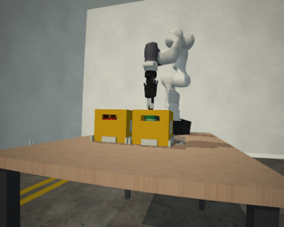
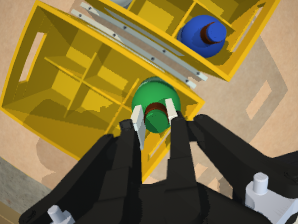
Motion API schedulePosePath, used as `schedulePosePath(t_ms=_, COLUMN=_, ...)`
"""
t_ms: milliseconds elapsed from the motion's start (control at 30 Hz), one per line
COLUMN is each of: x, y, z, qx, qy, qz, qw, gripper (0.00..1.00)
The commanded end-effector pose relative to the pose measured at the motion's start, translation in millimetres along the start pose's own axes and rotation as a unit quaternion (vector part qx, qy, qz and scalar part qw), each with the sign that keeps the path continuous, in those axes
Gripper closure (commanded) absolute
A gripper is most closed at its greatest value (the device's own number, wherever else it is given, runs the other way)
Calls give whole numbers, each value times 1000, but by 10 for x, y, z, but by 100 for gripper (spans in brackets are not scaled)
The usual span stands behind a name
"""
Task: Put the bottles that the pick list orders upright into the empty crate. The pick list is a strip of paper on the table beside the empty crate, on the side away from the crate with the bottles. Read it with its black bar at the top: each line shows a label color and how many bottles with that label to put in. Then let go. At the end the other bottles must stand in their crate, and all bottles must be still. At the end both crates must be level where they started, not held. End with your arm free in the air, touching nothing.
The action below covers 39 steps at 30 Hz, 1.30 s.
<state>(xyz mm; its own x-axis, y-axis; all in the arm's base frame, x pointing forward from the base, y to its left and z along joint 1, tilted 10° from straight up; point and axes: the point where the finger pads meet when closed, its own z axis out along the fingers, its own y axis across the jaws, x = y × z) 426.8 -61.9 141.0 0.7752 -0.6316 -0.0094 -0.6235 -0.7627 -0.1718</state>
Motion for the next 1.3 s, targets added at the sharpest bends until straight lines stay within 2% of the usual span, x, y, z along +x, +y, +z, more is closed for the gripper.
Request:
schedulePosePath(t_ms=0, x=43, y=-32, z=8, qx=3, qy=7, qz=-4, qw=1000, gripper=100)
schedulePosePath(t_ms=833, x=47, y=-33, z=238, qx=3, qy=7, qz=-4, qw=1000, gripper=100)
schedulePosePath(t_ms=1267, x=46, y=-33, z=248, qx=3, qy=7, qz=-4, qw=1000, gripper=100)
